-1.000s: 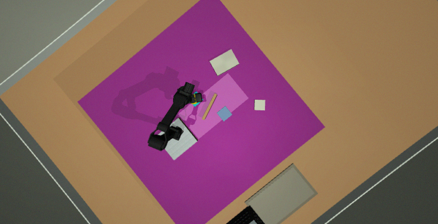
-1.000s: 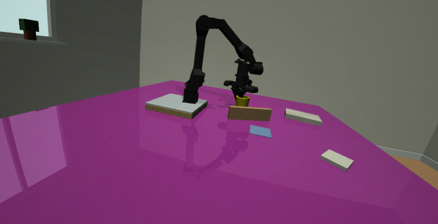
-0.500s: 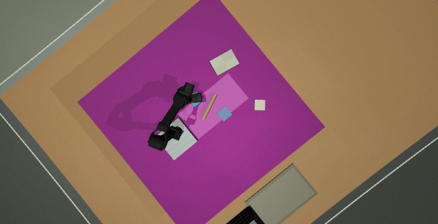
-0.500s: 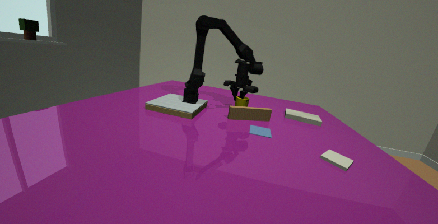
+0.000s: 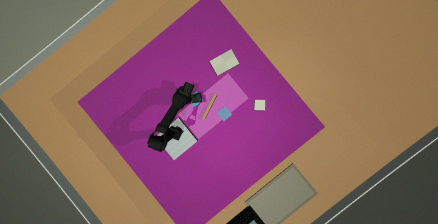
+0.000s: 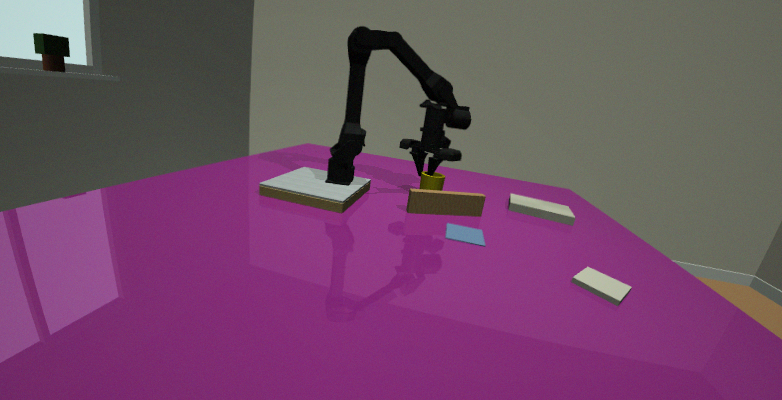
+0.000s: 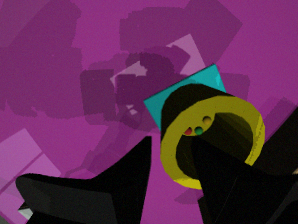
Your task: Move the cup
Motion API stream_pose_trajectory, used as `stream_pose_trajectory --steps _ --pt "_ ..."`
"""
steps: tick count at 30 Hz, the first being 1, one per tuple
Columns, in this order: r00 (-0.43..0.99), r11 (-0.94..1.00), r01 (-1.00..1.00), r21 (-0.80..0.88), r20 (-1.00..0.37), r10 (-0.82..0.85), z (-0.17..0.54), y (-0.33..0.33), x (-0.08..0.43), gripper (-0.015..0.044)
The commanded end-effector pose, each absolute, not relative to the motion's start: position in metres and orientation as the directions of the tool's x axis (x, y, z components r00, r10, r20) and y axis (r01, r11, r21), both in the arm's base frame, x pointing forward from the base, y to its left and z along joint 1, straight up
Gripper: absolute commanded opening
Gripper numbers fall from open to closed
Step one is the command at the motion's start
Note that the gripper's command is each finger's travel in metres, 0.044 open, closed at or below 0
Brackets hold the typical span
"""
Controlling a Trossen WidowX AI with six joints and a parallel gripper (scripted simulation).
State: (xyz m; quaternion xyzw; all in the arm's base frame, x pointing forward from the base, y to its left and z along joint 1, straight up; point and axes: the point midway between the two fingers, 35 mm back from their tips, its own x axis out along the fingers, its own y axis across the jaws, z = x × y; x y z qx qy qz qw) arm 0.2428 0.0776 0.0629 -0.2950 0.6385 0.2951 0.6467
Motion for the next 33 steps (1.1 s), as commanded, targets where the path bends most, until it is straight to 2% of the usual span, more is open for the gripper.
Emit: stream_pose_trajectory --steps 1,25,33 --pt "0.021 0.653 -0.757 -0.011 -1.000 0.007 0.072 0.078 0.245 0.0147" --pt "0.019 0.655 -0.755 -0.011 -1.000 0.005 0.101 0.077 0.238 0.0147" --pt "0.011 0.652 -0.758 -0.005 -1.000 0.005 0.096 0.077 0.238 0.0357"
